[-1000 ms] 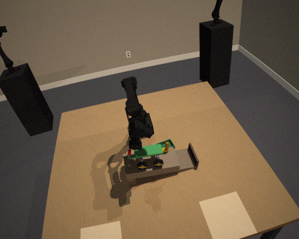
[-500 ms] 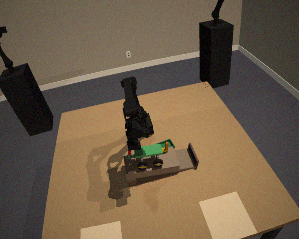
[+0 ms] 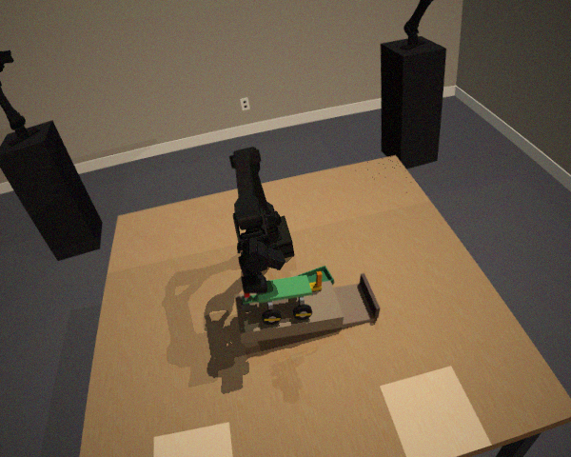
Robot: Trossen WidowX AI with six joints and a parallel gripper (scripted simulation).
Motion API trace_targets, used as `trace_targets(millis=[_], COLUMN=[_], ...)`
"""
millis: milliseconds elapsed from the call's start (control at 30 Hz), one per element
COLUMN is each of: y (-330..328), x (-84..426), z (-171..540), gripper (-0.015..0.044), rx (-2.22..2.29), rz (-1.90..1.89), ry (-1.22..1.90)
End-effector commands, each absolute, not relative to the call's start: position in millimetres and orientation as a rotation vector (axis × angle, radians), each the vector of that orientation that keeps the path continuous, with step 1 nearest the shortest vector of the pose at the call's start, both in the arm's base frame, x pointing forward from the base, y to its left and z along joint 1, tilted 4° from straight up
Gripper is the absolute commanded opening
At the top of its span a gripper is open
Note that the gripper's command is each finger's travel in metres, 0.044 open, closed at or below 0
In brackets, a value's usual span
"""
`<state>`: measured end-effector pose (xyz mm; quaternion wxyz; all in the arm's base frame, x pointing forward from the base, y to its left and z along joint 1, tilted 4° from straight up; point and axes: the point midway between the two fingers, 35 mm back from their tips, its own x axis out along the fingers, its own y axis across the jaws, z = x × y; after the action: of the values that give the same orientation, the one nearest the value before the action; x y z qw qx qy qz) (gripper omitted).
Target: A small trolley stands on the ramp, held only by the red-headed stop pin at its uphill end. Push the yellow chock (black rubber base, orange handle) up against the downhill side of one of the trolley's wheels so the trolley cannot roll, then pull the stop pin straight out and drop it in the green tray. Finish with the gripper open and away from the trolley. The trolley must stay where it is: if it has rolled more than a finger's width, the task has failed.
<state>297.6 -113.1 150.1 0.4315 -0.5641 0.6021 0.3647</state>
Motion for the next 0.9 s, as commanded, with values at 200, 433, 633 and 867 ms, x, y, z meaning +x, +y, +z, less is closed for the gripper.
trace_targets(millis=[200,433,633,867], y=[-117,-121,-124,-128], x=[298,298,298,297], z=[140,131,123,114], gripper=[0.0190,0.0190,0.0190,0.0190], rx=[-1.411,-1.411,-1.411,-1.411], rz=[0.912,0.911,0.911,0.911], ry=[1.506,1.506,1.506,1.506])
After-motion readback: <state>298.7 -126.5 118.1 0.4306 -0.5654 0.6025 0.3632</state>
